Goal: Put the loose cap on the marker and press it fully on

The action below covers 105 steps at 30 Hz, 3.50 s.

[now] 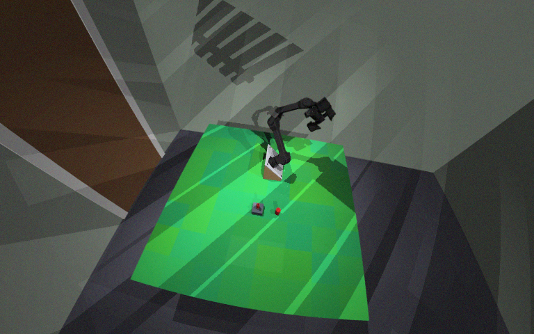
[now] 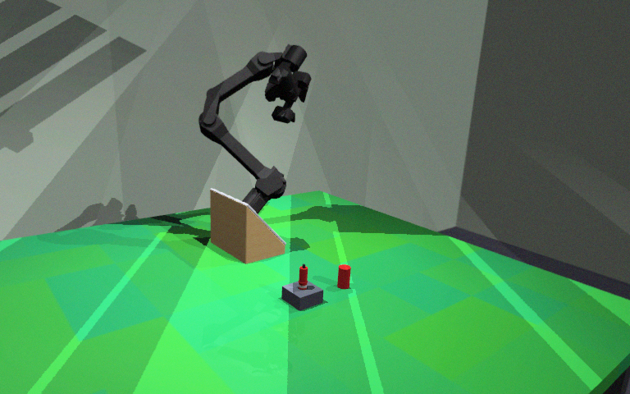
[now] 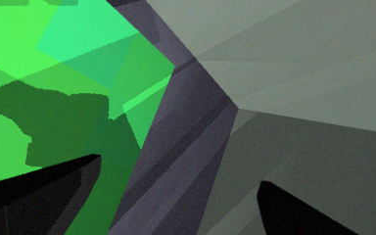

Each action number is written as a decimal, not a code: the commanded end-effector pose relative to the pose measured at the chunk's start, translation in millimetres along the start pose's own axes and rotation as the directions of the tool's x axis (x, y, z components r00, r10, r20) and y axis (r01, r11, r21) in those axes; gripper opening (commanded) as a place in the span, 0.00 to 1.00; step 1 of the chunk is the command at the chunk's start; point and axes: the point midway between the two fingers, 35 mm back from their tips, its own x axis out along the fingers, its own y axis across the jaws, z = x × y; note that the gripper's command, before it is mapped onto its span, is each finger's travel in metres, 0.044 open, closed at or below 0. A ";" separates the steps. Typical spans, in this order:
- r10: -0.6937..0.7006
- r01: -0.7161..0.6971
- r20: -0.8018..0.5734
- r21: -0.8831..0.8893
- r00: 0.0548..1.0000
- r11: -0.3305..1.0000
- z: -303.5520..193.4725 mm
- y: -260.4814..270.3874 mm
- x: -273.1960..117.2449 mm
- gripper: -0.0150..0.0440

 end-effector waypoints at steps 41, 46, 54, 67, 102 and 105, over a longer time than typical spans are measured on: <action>0.694 0.187 -0.379 0.922 0.612 0.339 -378.6 191.3 -19.1 0.69; 0.768 0.340 -0.296 0.934 0.567 0.109 -406.2 263.5 -74.3 0.69; 0.795 0.550 -0.165 0.801 0.583 -0.237 -394.3 371.6 -158.2 0.69; 0.776 0.608 -0.127 0.703 0.617 -0.369 -384.9 435.1 -160.5 0.69; 0.776 0.608 -0.128 0.703 0.618 -0.369 -394.1 476.4 -126.3 0.69; 0.775 0.608 -0.128 0.703 0.619 -0.369 -394.6 479.8 -123.1 0.69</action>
